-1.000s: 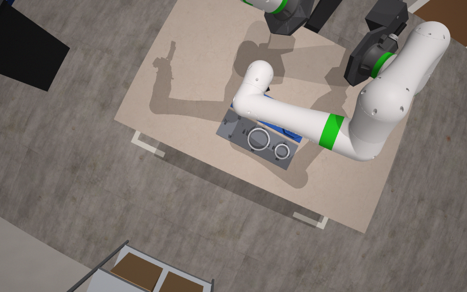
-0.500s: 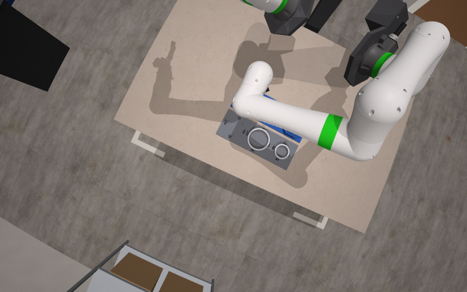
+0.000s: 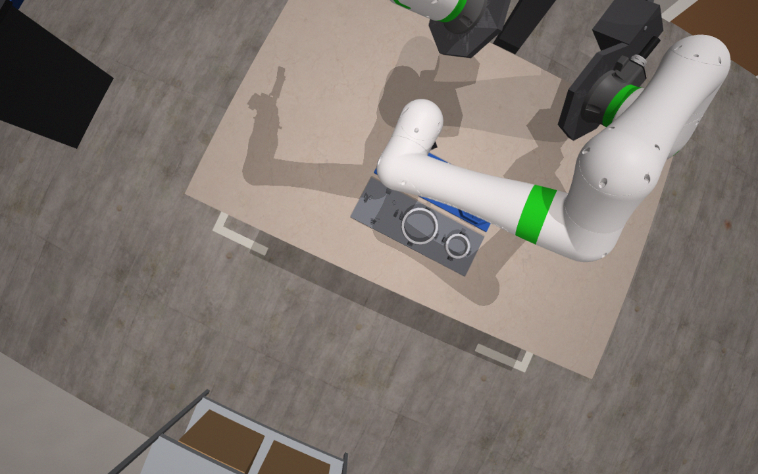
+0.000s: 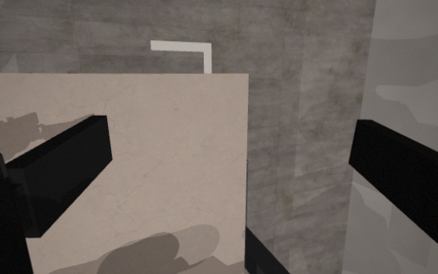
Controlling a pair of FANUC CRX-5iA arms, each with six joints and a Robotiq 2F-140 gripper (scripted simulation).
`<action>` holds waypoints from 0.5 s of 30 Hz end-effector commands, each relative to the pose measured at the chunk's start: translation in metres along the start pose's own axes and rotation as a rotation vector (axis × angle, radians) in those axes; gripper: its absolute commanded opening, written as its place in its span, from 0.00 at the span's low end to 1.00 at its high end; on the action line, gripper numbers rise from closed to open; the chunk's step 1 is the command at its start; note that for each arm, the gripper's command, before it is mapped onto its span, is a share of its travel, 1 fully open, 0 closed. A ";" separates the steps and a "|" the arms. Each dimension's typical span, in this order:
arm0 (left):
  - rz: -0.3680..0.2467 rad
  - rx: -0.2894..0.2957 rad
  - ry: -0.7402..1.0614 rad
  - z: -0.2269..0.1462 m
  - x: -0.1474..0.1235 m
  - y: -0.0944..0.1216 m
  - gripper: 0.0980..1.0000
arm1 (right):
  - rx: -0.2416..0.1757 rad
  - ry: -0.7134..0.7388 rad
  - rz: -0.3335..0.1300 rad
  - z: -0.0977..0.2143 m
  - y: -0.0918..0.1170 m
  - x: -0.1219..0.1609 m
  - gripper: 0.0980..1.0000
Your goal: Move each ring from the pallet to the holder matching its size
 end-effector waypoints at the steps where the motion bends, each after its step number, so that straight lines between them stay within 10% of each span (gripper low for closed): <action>1: -0.001 0.001 0.000 0.000 -0.001 0.001 0.45 | -0.001 0.000 0.001 0.000 0.001 0.000 1.00; 15: -0.001 0.001 0.000 0.000 -0.001 0.001 0.47 | -0.001 0.000 0.001 0.000 0.001 0.000 1.00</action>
Point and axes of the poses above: on each arm, the point where the finger pads meet when closed, its own y axis back along the fingers, its own z axis across the jaws, x = y × z, the point moved 9 cm from there along y, back along the fingers, and after that the axes turned 15 degrees about y, right-handed, at the moved point
